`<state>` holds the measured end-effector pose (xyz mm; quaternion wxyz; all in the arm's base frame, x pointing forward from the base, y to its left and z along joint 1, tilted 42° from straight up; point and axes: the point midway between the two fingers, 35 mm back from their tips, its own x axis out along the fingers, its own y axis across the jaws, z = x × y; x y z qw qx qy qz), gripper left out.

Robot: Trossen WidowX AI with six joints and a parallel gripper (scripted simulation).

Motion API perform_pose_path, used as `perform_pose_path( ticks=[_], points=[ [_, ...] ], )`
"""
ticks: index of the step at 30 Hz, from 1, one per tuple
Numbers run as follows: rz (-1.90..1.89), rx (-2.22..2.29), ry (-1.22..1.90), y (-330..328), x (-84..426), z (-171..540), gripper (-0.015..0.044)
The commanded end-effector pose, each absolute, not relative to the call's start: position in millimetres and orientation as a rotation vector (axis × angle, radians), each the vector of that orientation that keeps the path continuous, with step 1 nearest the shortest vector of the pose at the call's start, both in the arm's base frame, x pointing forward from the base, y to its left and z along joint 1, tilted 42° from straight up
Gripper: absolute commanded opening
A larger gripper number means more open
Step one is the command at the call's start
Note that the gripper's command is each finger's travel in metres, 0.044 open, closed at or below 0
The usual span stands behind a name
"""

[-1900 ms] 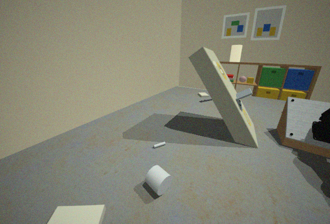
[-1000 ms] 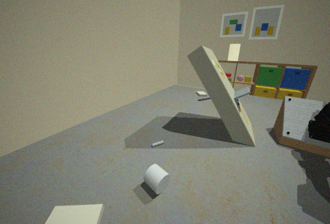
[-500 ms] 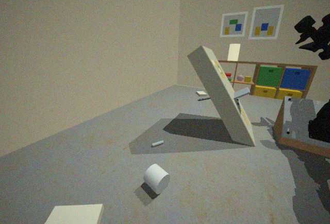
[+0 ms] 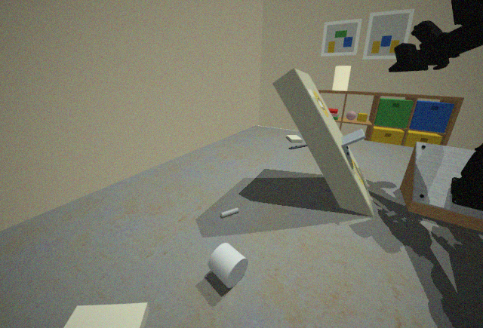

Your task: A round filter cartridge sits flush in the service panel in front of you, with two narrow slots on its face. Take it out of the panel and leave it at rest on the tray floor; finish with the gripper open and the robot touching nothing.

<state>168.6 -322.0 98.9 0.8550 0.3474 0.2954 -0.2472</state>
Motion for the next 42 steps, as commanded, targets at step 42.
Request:
perform_pose_path(
  ticks=[42],
  points=[
    [0.581, -0.649, 0.243, -130.7, 282.7, 177.3, 0.0107]
  ],
)
